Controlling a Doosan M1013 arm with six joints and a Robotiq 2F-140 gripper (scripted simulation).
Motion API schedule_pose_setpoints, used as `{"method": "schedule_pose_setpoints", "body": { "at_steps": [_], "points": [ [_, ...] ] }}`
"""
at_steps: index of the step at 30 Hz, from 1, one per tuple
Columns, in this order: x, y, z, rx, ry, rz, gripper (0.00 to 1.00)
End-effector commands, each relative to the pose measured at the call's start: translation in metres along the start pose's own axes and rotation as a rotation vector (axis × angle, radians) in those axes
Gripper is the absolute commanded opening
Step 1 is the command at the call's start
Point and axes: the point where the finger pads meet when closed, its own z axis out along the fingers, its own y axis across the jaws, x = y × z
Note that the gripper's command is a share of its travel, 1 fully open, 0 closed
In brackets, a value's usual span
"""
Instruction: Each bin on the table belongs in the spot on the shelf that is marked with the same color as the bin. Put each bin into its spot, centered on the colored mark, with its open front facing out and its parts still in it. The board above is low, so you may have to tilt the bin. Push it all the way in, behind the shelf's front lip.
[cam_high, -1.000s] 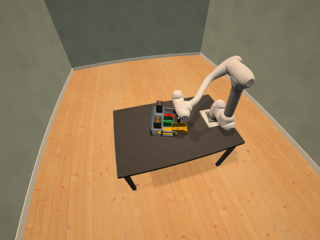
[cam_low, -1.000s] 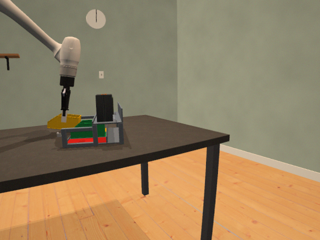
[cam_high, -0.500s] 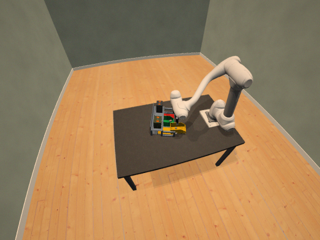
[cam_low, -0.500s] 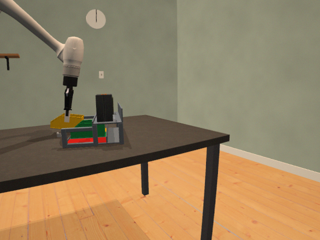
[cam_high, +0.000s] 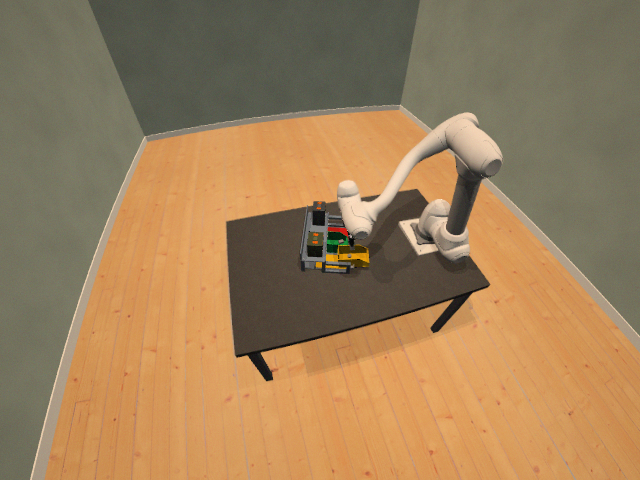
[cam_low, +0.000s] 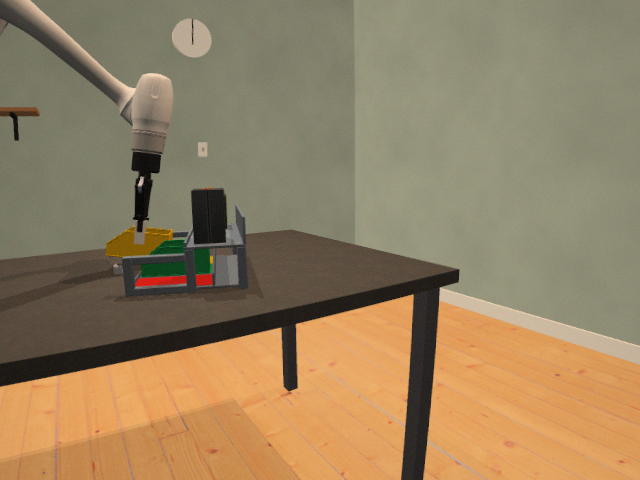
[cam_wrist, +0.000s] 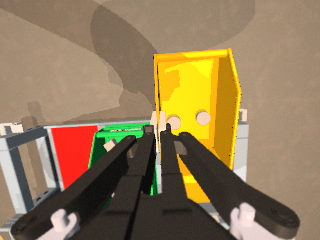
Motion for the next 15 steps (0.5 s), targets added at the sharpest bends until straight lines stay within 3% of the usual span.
{"method": "schedule_pose_setpoints", "body": {
  "at_steps": [1, 15],
  "points": [
    [-0.001, 0.000, 0.000, 0.000, 0.000, 0.000, 0.10],
    [-0.011, 0.000, -0.002, 0.000, 0.000, 0.000, 0.10]
  ]
}}
